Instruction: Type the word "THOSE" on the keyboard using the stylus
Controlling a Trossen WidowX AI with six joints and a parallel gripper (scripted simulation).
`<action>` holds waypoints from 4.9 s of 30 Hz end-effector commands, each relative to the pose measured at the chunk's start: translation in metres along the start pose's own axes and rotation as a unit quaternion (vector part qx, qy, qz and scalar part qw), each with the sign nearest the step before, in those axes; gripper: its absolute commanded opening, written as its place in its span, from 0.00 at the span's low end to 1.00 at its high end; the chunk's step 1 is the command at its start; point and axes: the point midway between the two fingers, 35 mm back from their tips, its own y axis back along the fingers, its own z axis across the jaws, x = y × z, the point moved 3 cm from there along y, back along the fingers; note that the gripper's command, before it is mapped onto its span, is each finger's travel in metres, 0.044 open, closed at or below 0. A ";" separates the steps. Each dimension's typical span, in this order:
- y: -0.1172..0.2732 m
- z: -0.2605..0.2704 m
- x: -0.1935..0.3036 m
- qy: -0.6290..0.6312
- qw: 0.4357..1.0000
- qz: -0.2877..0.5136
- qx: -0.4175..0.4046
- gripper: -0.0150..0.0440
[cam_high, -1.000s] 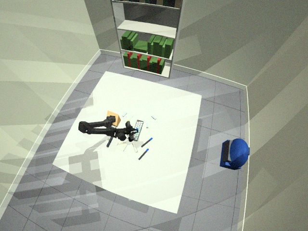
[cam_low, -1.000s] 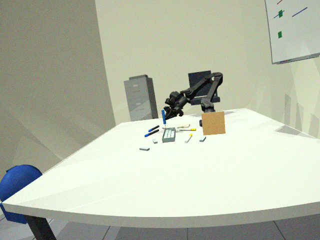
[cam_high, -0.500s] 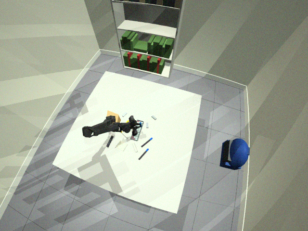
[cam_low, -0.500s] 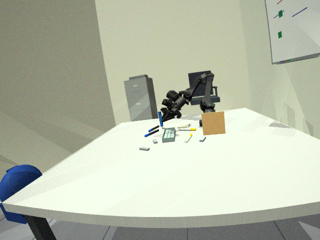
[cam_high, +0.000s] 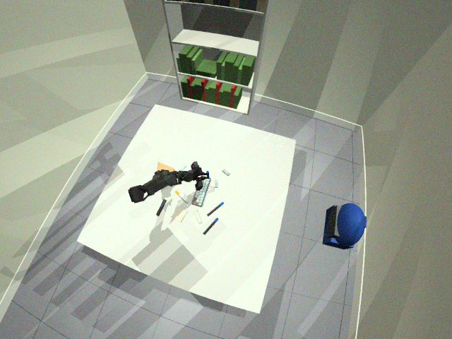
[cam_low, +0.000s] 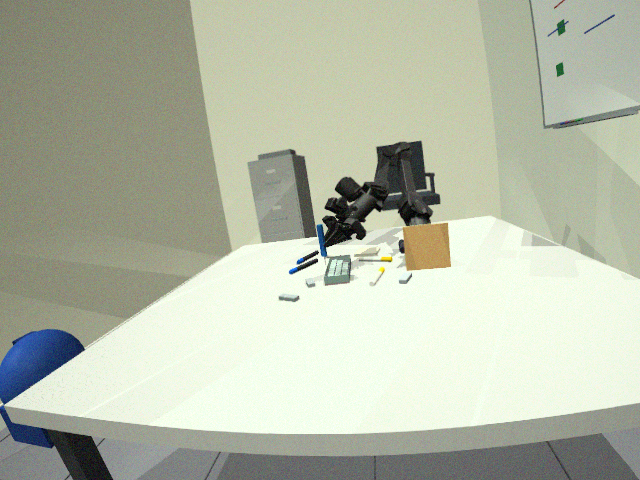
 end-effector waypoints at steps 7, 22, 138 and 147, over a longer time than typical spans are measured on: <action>-0.003 0.017 0.004 -0.001 1.000 -0.002 0.005 0.25; -0.011 0.017 0.018 -0.001 1.000 -0.002 0.005 0.25; 0.035 -0.016 0.019 0.000 1.000 0.000 0.002 0.25; 0.048 -0.023 0.027 0.000 1.000 0.000 0.003 0.25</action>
